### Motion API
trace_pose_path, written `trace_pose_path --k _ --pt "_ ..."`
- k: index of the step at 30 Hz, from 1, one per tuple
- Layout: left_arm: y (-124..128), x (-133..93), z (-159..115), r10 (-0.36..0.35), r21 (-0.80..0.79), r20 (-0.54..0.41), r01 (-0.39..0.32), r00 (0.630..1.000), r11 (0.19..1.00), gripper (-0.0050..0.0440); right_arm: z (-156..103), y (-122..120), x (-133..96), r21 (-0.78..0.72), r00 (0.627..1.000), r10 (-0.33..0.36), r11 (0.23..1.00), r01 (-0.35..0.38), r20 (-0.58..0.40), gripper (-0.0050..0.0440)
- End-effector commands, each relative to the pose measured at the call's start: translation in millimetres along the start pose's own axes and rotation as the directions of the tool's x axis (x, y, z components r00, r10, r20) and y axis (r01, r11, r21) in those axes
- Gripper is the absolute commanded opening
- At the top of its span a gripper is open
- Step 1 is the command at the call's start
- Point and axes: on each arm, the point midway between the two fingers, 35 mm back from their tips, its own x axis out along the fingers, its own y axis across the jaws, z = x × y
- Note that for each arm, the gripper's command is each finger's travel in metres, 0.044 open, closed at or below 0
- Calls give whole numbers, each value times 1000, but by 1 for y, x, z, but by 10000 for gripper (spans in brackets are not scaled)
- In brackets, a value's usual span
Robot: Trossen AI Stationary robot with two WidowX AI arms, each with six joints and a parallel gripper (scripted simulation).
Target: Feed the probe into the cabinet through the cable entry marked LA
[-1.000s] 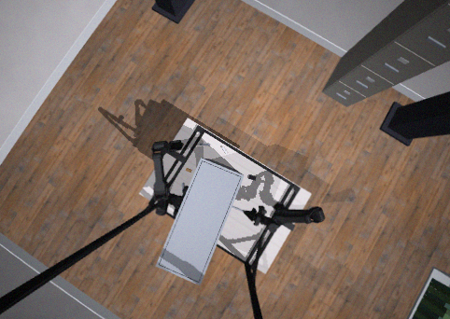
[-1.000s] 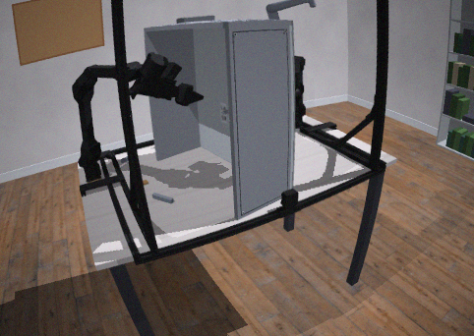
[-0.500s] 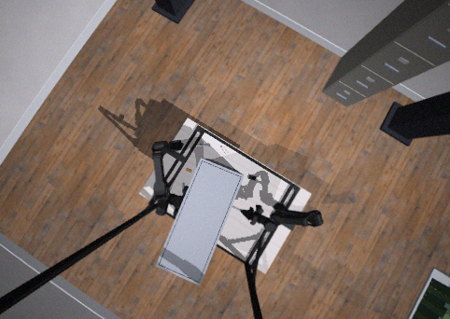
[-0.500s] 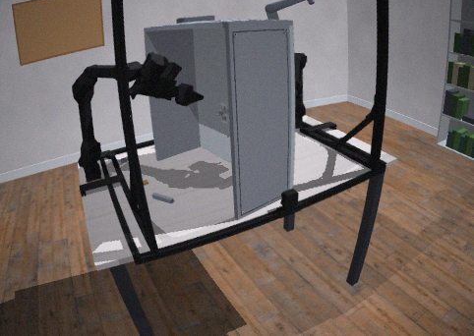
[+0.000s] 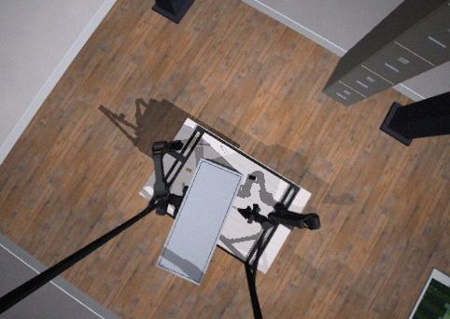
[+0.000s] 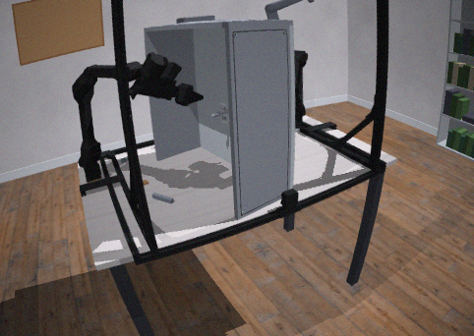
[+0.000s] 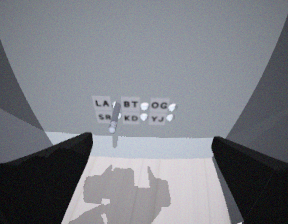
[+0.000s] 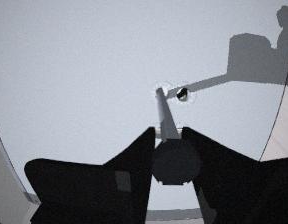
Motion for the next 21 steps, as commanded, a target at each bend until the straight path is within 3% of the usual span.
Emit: trace_pose_path --k 1,21 --pt "1 -1 2 2 -6 5 -2 1000 1000 440 -6 10 8 12 999 25 1000 -24 -23 0" --pt "1 -1 2 2 -6 5 -2 1000 1000 440 -3 7 38 11 999 25 1000 -24 -24 0"
